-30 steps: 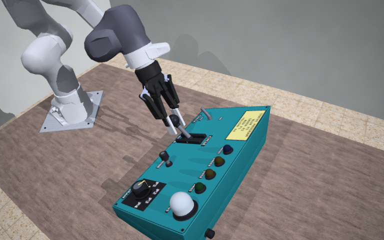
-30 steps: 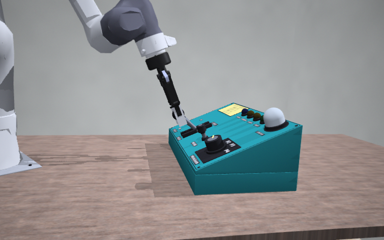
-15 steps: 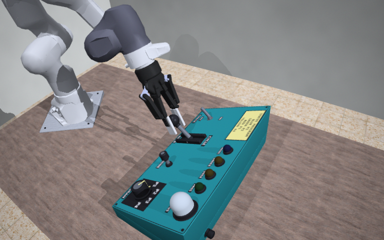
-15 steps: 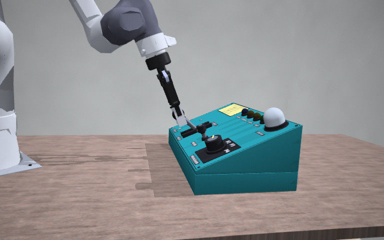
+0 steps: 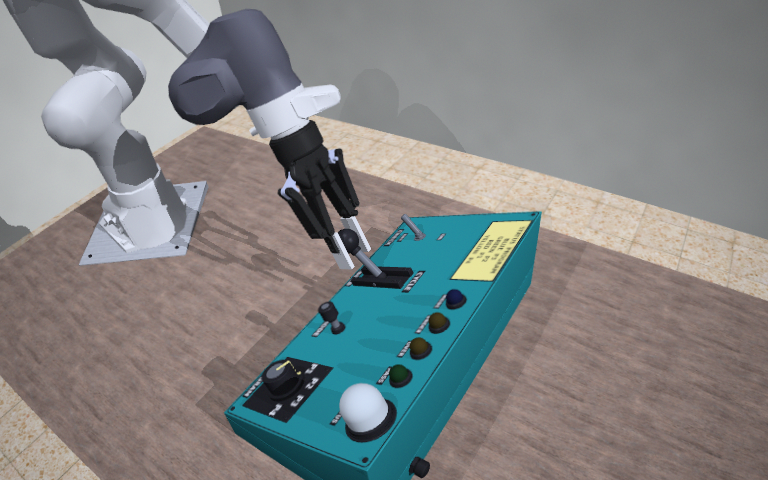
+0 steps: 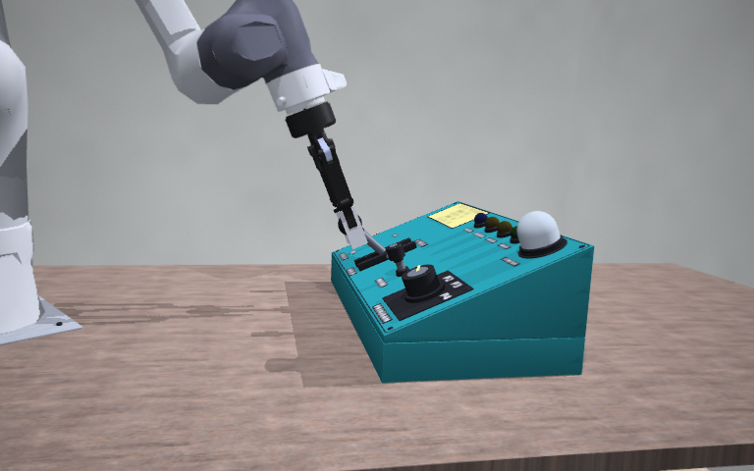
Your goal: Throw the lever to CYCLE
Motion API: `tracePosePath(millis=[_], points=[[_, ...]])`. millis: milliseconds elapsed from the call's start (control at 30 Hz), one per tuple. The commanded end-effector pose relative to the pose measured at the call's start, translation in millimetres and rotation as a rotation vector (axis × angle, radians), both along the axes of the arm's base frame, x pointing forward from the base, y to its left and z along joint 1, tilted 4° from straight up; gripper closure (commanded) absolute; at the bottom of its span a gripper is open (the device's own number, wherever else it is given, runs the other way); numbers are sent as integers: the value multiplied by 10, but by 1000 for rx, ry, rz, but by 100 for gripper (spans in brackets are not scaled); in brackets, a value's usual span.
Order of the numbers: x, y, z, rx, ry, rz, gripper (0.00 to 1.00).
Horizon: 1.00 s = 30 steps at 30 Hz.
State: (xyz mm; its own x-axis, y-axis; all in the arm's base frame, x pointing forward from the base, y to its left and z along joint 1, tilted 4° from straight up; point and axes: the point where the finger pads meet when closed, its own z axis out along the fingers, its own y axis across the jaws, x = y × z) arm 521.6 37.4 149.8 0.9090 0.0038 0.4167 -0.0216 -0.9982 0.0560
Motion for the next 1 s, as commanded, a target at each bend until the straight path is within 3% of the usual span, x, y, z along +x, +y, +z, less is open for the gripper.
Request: tracePosePath(millis=[0,967], points=[[15,3,7,3,-3,-4,100],[101,6,101,3,-3,-4,100]])
